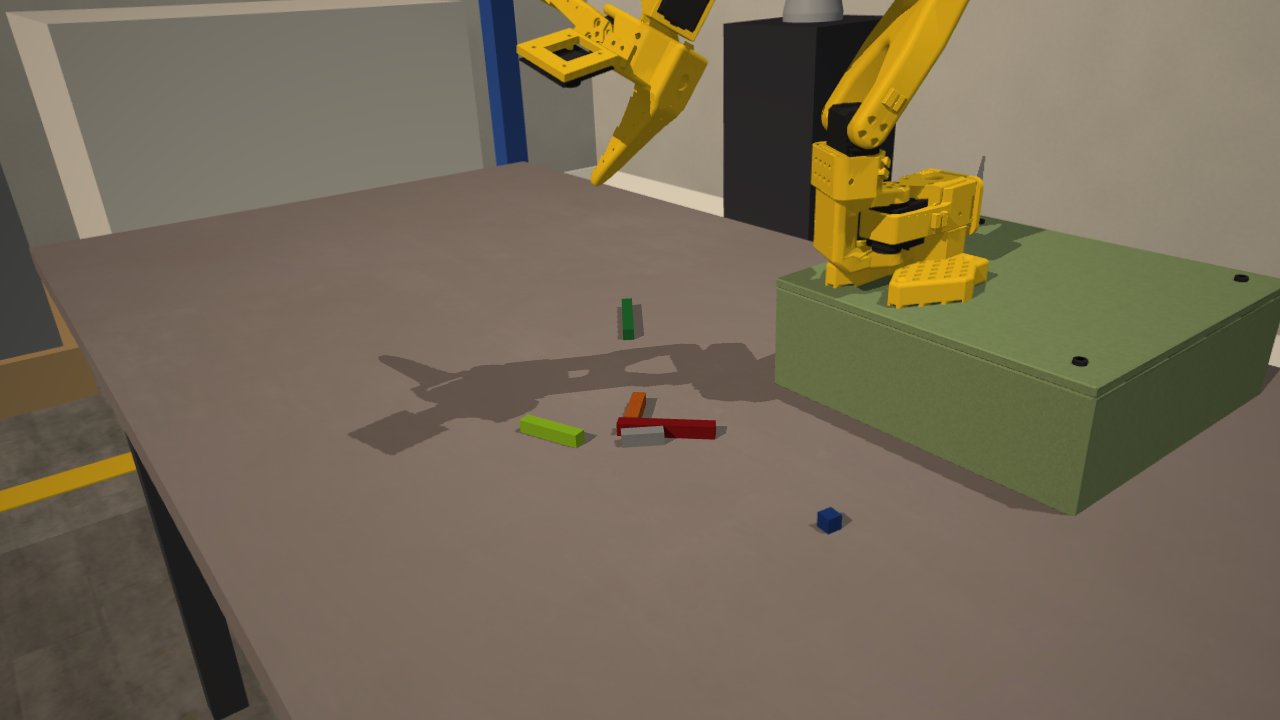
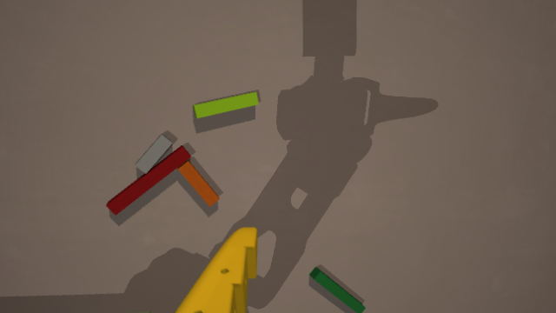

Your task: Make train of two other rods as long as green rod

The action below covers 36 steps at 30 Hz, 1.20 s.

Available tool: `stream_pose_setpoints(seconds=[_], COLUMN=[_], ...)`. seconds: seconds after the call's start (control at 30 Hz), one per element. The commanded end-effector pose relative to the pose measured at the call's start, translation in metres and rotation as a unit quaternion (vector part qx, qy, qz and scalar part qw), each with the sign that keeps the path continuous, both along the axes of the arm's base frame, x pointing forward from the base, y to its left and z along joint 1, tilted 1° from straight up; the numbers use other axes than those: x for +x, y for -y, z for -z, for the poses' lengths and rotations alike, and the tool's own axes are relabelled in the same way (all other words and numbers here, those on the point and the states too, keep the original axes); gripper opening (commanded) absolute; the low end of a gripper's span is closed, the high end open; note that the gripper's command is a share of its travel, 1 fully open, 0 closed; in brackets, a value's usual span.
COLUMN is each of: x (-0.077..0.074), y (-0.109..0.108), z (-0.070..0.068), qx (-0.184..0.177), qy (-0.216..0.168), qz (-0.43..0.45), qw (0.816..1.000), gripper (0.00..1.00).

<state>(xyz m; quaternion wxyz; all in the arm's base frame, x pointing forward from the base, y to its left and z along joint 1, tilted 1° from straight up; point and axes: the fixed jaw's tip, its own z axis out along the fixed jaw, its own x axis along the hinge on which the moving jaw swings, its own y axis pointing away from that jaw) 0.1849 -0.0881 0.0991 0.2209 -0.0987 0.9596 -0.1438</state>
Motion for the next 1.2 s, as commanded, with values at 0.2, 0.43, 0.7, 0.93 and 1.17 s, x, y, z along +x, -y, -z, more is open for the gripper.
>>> stream_pose_setpoints(seconds=[0.2,0.43,0.7,0.93,1.17], x=[-0.0079,-0.0067,-0.0111,-0.0098,-0.0134], y=[-0.0035,-0.0027,-0.0045,-0.0037,-0.0051], z=[0.0044,0.0032,0.0059,0.0047,0.0069], qx=[-0.013,-0.020,-0.029,-0.036,-0.043], qy=[-0.027,-0.027,-0.045,-0.044,-0.058], qz=[-0.043,-0.054,-0.085,-0.095,-0.119], qw=[0.999,0.998,0.995,0.994,0.990], gripper=[1.00,1.00,1.00,1.00,1.00])
